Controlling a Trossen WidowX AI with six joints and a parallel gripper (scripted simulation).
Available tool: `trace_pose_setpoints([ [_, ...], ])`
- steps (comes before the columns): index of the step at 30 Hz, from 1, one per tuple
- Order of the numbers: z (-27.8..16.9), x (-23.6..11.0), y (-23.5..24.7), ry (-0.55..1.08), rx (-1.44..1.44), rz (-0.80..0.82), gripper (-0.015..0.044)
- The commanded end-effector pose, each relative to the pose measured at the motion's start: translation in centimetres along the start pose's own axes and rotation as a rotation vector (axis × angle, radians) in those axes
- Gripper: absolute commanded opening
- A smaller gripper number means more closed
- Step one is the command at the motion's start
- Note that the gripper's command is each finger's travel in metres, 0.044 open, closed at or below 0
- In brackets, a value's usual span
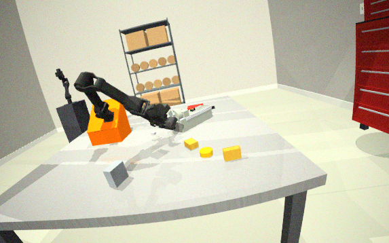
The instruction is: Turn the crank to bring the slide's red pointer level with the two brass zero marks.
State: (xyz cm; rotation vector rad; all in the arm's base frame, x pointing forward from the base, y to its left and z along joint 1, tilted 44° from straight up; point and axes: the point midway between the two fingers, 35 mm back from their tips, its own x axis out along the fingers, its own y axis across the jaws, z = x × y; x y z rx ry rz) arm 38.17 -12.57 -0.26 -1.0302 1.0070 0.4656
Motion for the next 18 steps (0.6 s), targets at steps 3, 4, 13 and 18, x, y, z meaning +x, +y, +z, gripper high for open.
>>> trace_pose_setpoints([
  [3,-0.35,0.36,0.8,0.009,-0.004,0.022,0.0],
  [4,-0.35,0.36,0.8,0.009,-0.004,0.022,0.0],
  [13,-0.01,0.01,0.01,0.0,0.0,0.0,0.0],
  [18,-0.01,0.01,0.01,0.0,0.0,0.0,0.0131],
])
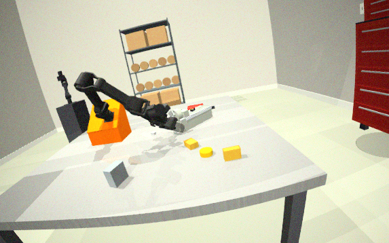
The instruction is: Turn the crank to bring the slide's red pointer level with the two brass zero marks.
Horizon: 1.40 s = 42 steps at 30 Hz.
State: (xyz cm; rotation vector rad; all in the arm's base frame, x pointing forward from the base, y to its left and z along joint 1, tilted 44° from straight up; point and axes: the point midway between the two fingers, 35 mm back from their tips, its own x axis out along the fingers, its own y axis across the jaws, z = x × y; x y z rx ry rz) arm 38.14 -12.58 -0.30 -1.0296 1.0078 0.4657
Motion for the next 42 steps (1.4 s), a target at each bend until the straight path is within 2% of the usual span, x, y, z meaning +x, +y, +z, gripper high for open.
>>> trace_pose_setpoints([
  [1,0.0,0.0,0.0,0.0,0.0,-0.001,0.0158],
  [12,0.0,0.0,0.0,0.0,0.0,-0.001,0.044],
  [26,4.1,-3.9,-0.2,-0.003,0.001,0.0,0.044],
  [38,11.8,-11.1,0.0,-0.009,-0.003,0.015,0.044],
  [42,12.4,-10.6,0.2,0.016,0.037,0.002,0.044],
])
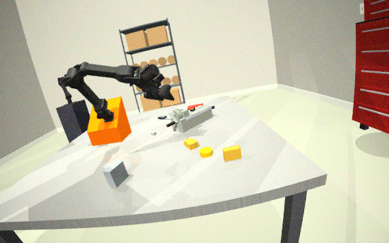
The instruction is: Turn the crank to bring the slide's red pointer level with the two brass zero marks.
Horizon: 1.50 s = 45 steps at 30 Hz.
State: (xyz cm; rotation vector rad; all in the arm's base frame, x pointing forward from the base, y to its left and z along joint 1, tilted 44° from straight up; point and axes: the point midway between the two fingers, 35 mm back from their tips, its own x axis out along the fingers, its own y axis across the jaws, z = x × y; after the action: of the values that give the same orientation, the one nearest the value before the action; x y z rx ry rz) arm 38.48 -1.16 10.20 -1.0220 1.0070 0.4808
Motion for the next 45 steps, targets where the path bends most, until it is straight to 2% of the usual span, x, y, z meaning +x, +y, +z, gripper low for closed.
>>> trace_pose_setpoints([
  [1,1.1,0.2,0.3,0.041,0.065,-0.021,0.044],
  [12,5.5,4.7,2.5,0.162,0.354,-0.205,0.044],
  [22,9.4,7.5,5.8,0.153,0.584,-0.427,0.044],
  [25,9.1,7.9,5.8,0.152,0.588,-0.431,0.044],
  [32,5.6,11.3,5.9,0.153,0.587,-0.433,0.044],
  [45,5.5,11.4,5.9,0.153,0.587,-0.433,0.044],
])
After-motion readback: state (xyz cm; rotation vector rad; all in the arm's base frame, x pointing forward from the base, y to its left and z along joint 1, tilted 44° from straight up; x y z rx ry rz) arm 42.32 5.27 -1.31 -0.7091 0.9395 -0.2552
